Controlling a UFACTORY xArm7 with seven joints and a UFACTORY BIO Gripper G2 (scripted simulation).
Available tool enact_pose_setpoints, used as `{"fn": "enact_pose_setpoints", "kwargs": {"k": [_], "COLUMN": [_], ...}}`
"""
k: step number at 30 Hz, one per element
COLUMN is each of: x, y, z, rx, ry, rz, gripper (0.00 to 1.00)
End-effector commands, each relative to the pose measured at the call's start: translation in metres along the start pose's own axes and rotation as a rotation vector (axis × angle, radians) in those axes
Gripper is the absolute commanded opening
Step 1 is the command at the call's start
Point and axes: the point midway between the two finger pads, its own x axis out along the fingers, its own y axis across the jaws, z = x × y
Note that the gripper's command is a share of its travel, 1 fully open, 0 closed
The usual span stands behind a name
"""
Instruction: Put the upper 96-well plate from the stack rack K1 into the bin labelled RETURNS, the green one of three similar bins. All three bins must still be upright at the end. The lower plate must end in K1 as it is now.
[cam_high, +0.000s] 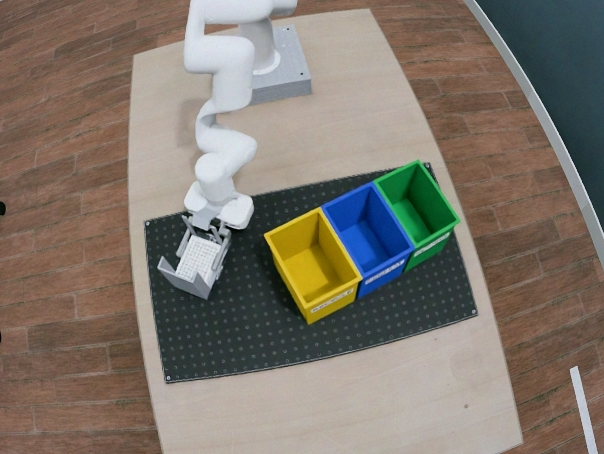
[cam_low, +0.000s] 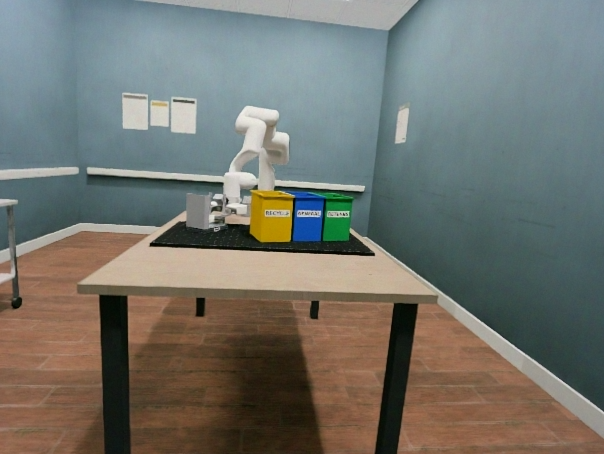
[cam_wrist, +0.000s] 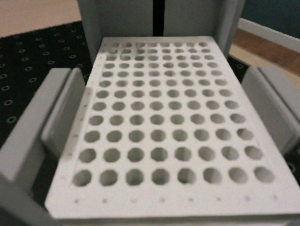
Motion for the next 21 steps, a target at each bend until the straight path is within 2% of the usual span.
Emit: {"fn": "enact_pose_setpoints", "kwargs": {"k": [1, 21], "x": [0.001, 0.001], "y": [0.0, 0.0], "z": [0.003, 0.015], "rx": [0.0, 0.0], "ry": [-0.002, -0.002], "rz": [0.0, 0.0], "gripper": [0.0, 0.0]}}
